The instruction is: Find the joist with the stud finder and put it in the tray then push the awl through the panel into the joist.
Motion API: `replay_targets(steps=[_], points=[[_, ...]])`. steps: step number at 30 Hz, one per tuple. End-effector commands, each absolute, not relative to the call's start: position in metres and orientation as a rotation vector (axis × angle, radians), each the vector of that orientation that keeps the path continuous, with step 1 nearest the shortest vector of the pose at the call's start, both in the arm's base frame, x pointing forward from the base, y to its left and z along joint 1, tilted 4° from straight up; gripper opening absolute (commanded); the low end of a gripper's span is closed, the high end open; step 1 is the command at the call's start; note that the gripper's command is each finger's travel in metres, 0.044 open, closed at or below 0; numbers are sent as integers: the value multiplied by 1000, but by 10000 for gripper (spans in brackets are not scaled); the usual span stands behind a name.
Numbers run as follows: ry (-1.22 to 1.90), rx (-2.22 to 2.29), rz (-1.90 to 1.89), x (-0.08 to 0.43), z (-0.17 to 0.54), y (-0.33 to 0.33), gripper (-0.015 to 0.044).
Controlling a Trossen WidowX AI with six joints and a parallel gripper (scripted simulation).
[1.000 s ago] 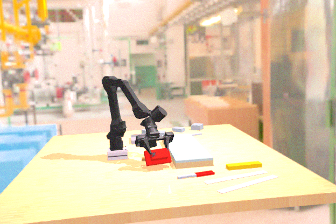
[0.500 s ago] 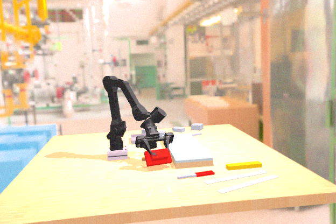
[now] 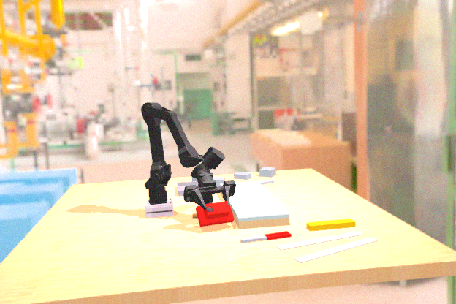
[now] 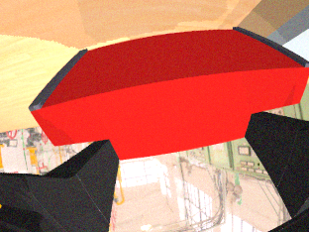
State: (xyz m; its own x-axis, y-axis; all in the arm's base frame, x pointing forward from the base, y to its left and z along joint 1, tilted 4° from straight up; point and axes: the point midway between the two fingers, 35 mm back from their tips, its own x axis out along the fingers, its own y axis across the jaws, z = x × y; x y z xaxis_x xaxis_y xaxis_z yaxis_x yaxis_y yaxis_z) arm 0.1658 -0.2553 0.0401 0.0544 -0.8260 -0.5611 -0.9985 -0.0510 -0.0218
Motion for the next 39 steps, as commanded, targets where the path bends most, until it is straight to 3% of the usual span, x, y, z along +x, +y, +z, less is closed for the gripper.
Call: replay_targets(steps=[1, 39], points=[[1847, -1945, 554, 164, 40, -255, 0], [1885, -2002, 474, 165, 47, -258, 0]])
